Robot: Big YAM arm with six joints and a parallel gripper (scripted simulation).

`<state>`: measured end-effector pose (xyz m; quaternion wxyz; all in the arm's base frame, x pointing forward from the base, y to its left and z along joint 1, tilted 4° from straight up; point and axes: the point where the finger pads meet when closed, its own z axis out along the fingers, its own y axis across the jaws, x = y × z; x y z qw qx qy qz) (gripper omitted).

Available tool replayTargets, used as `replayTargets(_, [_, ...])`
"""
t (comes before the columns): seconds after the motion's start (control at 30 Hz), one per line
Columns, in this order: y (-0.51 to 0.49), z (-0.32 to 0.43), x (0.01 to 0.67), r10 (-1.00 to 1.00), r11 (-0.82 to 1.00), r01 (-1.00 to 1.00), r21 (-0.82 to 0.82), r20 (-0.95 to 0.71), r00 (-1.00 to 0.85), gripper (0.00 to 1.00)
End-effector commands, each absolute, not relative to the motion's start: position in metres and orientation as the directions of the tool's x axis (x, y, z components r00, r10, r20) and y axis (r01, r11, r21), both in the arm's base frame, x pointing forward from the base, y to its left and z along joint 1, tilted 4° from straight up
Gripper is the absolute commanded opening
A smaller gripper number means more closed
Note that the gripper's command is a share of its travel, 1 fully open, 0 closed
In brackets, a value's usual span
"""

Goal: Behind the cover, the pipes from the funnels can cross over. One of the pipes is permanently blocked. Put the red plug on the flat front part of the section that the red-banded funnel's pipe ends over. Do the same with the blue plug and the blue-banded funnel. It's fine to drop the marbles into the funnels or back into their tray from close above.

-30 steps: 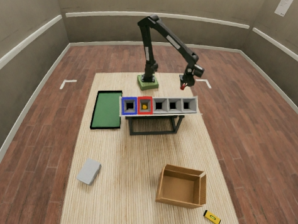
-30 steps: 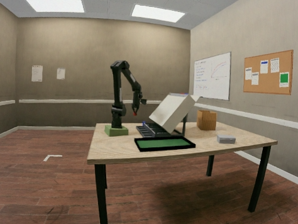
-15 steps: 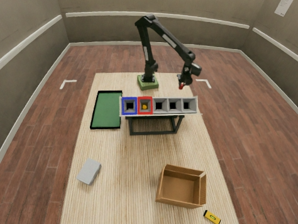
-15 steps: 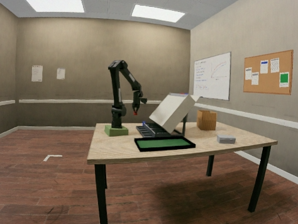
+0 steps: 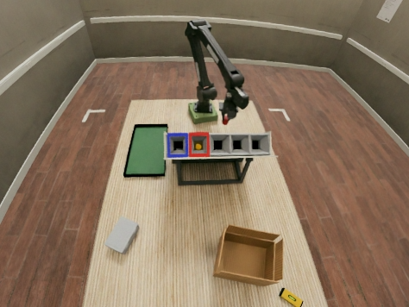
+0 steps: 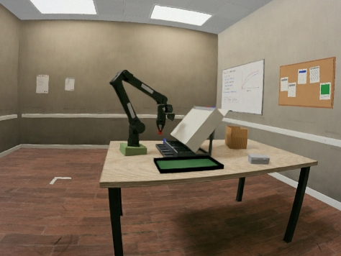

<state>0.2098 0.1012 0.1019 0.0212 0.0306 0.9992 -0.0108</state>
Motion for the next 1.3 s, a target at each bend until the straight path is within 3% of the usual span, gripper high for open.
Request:
replayTargets(0.0, [0.077,0.11,0.216,-0.01,1.0,-0.01,-0.003,-0.053,-0.999,0.0])
replayTargets(0.33, [0.004,0.114,0.226,-0.01,1.0,-0.012,0.025,-0.078,-0.997,0.0])
replayTargets(0.97, [0.002,0.114,0.226,-0.012,1.0,-0.013,0.016,-0.078,-0.997,0.0])
replayTargets(1.27, [0.002,0.054,0.231,-0.012,1.0,-0.013,0.015,-0.079,-0.997,0.0])
